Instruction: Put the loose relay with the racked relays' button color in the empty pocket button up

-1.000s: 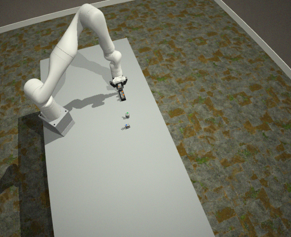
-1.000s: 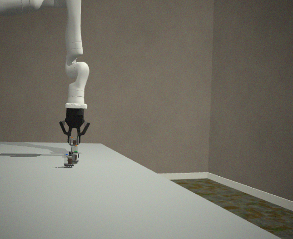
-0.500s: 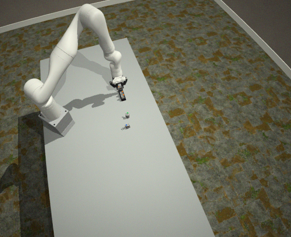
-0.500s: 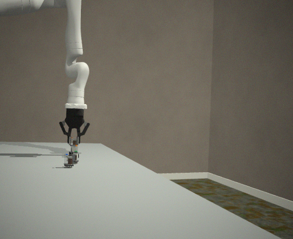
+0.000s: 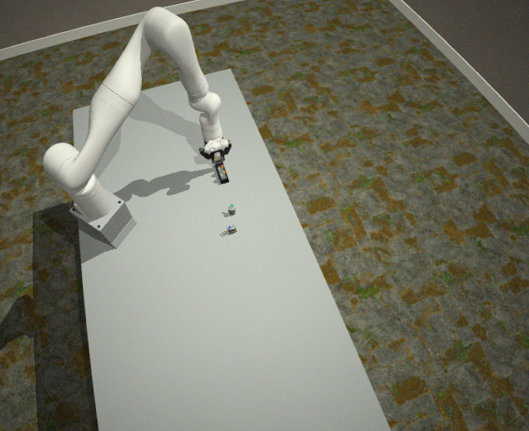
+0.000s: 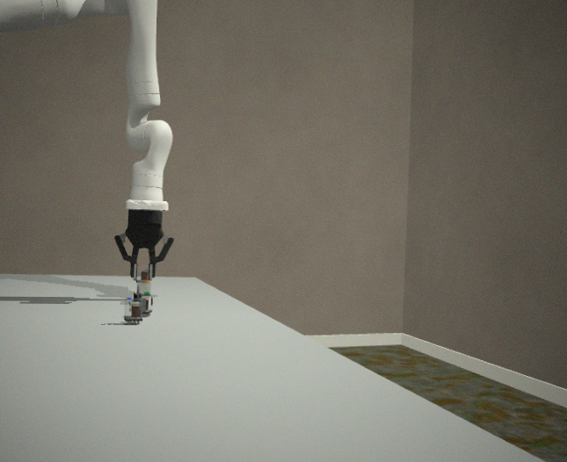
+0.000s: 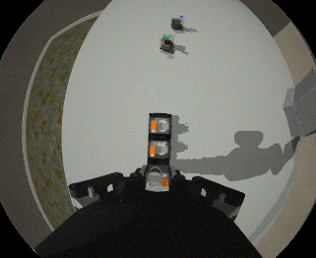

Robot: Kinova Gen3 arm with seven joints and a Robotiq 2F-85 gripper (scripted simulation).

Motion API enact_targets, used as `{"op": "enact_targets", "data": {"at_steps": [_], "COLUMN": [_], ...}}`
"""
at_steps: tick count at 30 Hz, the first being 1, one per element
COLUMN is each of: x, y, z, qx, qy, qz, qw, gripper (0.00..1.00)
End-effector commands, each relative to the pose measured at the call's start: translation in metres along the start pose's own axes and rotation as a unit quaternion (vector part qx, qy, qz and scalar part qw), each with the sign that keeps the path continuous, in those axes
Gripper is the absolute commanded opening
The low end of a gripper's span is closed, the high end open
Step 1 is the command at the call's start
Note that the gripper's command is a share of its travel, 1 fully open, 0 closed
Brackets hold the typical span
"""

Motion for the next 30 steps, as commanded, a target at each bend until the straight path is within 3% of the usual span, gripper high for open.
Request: {"op": "enact_targets", "data": {"at_steps": [1,30], "x": [-0.0006,-0.0006], "y": [0.0008,-0.0059], "z": [0.0004,0.0004], "qx": [0.0,0.0], "qy": [0.0,0.0], "qz": [-0.001,-0.001], "qw": [1.0,1.0], "gripper": [0.0,0.0]}}
Point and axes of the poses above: the point where the finger pads meet when closed, its own y axis back along the fingers, its own x axis across the jaws, z = x × y, the point moved 5 cm from there along y, back along the fingers, and after that the axes turned 4 degrees about y, right-handed, at the moved point
